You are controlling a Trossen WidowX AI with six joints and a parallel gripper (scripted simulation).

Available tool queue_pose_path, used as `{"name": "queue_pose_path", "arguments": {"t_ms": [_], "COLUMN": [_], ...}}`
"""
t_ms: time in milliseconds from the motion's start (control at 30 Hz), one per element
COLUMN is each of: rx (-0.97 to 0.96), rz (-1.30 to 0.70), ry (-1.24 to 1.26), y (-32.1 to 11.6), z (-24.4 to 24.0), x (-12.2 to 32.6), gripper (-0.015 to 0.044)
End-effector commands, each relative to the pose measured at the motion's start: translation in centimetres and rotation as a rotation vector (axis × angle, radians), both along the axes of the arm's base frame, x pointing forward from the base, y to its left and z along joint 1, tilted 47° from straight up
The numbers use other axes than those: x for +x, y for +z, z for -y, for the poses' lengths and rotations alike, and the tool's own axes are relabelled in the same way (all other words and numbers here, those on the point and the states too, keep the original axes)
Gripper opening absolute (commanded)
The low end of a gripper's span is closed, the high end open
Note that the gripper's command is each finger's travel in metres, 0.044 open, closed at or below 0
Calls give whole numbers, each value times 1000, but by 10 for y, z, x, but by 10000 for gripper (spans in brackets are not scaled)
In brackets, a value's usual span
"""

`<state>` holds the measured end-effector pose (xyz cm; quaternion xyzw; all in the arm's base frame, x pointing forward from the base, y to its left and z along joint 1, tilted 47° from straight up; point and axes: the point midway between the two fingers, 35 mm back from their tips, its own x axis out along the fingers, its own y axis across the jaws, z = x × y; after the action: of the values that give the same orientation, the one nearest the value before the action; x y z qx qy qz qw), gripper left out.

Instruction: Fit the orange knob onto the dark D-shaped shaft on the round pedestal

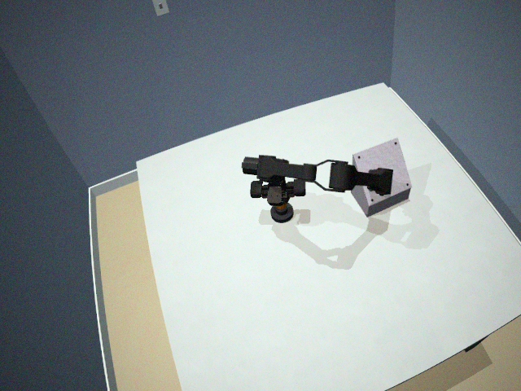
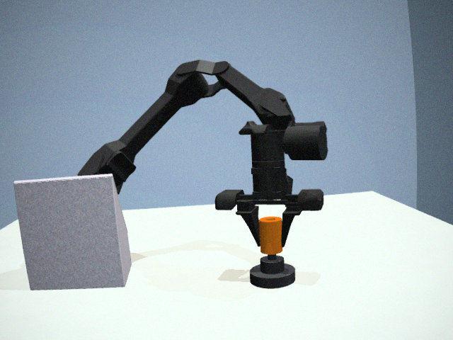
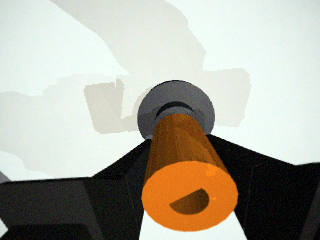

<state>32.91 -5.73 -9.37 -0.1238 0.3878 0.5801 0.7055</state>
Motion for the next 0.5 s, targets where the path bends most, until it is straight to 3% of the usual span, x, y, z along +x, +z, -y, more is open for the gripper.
{"name": "queue_pose_path", "arguments": {"t_ms": [0,467], "rx": [2,3], "rz": [4,5], "ry": [-3,7], "y": [-1,-9], "z": [0,-10], "x": [2,1], "gripper": [0,0]}}
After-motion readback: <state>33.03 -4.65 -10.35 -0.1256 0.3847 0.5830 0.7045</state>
